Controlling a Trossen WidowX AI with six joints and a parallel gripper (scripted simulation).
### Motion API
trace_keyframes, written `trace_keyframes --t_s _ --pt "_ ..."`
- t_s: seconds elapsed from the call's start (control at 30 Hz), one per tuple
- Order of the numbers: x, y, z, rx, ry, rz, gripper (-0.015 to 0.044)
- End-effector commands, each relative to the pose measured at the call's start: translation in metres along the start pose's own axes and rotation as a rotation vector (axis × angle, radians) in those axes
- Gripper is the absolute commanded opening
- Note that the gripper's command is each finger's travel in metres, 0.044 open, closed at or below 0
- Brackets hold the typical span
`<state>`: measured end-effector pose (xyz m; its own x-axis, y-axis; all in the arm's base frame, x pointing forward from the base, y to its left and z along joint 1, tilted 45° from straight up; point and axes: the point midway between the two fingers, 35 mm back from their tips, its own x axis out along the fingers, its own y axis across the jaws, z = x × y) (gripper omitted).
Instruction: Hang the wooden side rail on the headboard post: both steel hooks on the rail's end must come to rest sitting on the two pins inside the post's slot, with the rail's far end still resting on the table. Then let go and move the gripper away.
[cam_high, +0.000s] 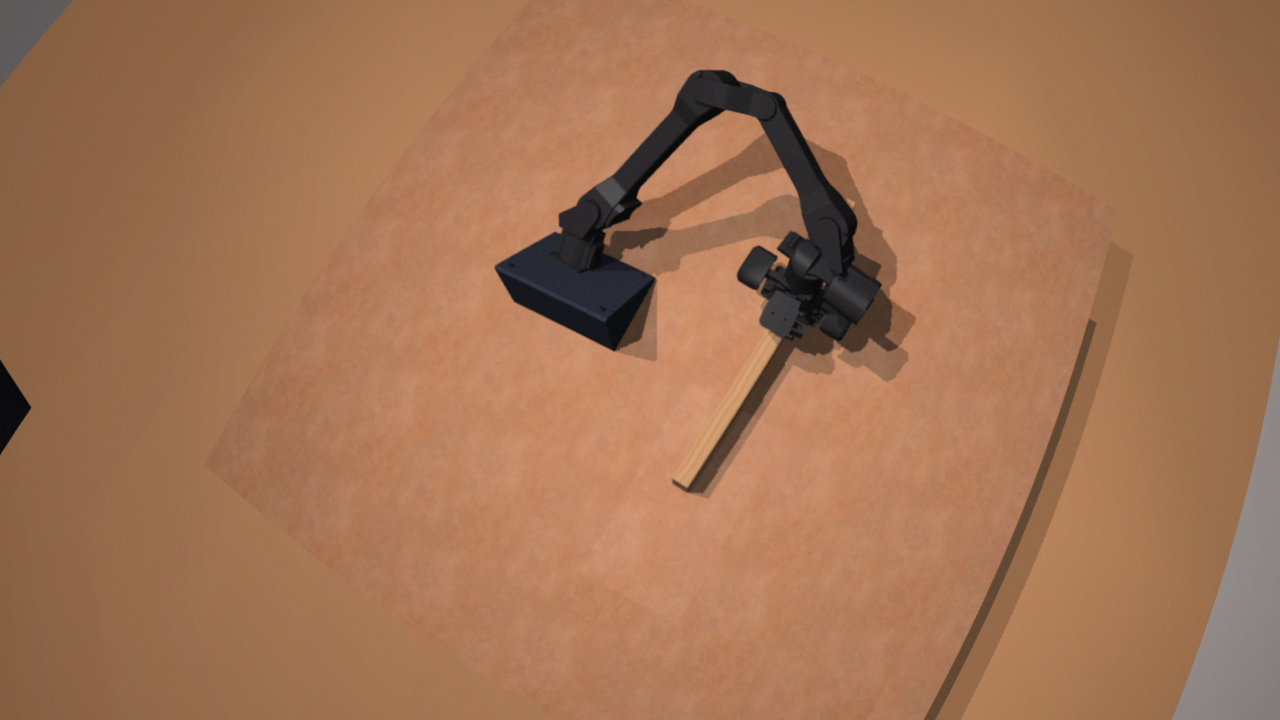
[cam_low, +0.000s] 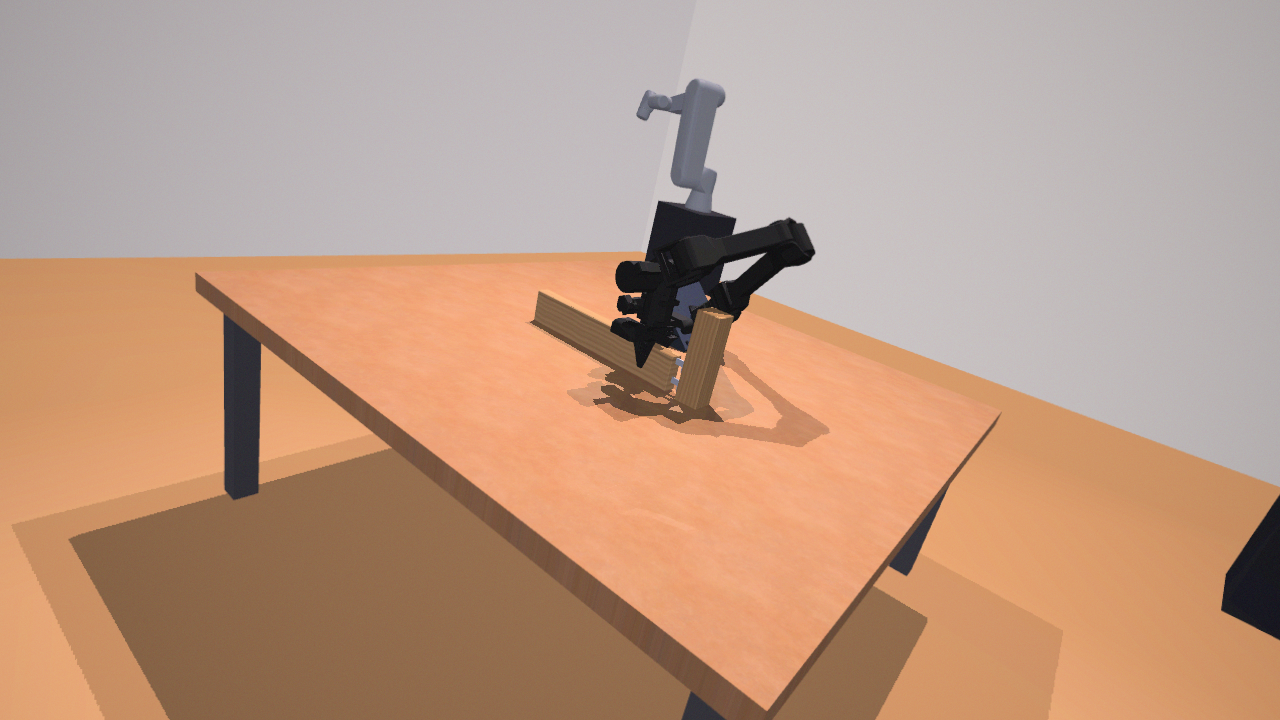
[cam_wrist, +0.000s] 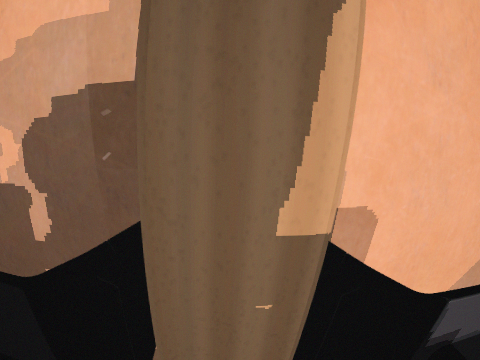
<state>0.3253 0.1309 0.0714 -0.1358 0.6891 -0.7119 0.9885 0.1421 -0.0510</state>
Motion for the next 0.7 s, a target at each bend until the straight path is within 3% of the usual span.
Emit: trace_keyframes --t_s 0.0,0.67 --pt "-0.0040 0.0006 0.0016 0.012 0.000 0.006 0.0000" --pt "-0.0074 0.0006 0.0016 0.012 0.000 0.006 0.0000"
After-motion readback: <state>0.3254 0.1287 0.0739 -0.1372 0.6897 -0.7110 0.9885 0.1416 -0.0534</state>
